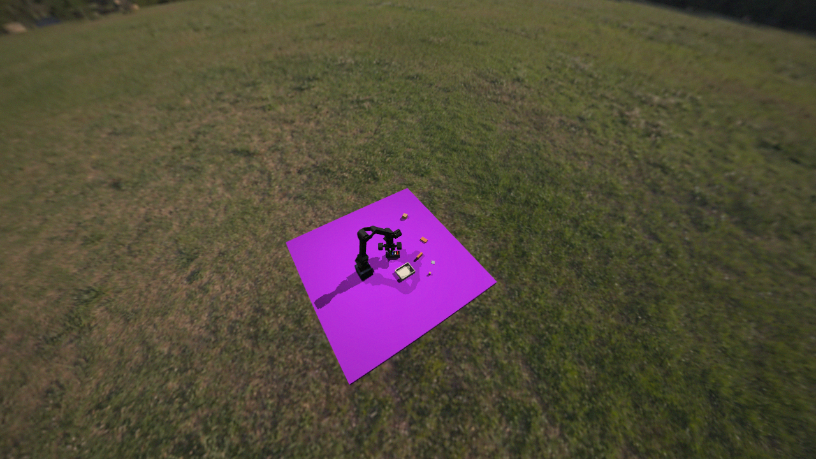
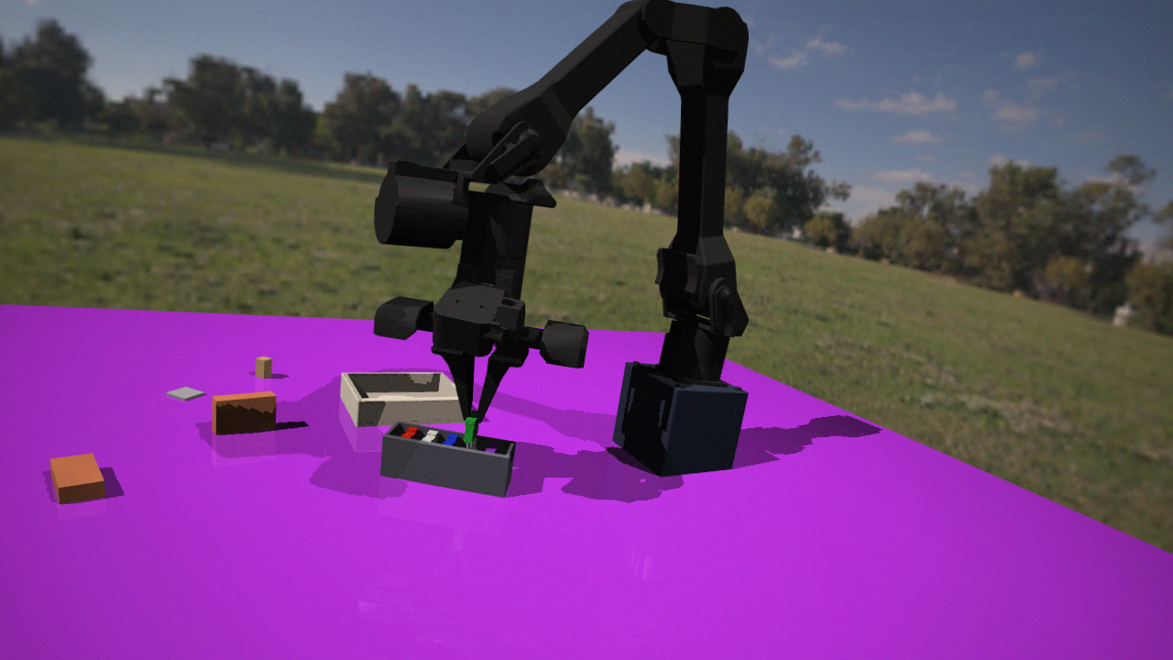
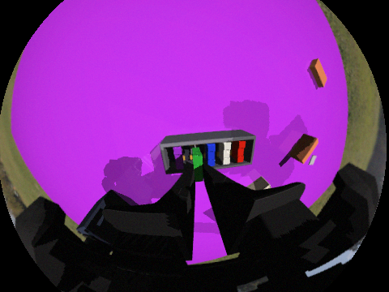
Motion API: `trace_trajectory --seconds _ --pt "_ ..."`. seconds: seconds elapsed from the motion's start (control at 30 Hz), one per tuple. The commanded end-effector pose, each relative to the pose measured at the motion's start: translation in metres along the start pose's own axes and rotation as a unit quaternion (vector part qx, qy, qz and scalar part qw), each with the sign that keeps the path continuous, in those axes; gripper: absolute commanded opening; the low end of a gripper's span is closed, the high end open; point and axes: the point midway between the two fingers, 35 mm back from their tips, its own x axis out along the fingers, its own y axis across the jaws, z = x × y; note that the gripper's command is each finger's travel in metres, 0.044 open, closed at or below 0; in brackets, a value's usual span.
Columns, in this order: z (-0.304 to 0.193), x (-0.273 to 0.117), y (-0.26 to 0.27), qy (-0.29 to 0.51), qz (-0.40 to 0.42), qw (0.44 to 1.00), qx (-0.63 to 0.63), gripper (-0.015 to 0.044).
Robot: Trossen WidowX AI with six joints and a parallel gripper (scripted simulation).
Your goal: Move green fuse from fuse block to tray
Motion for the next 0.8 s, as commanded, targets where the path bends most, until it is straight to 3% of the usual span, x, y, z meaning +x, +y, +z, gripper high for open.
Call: trace_trajectory --seconds 0.0,0.77 --pt "0.001 -0.003 0.0 -0.002 0.001 1.0 0.001 0.0" --pt "0.001 -0.019 0.0 -0.003 0.001 1.0 0.001 0.0"
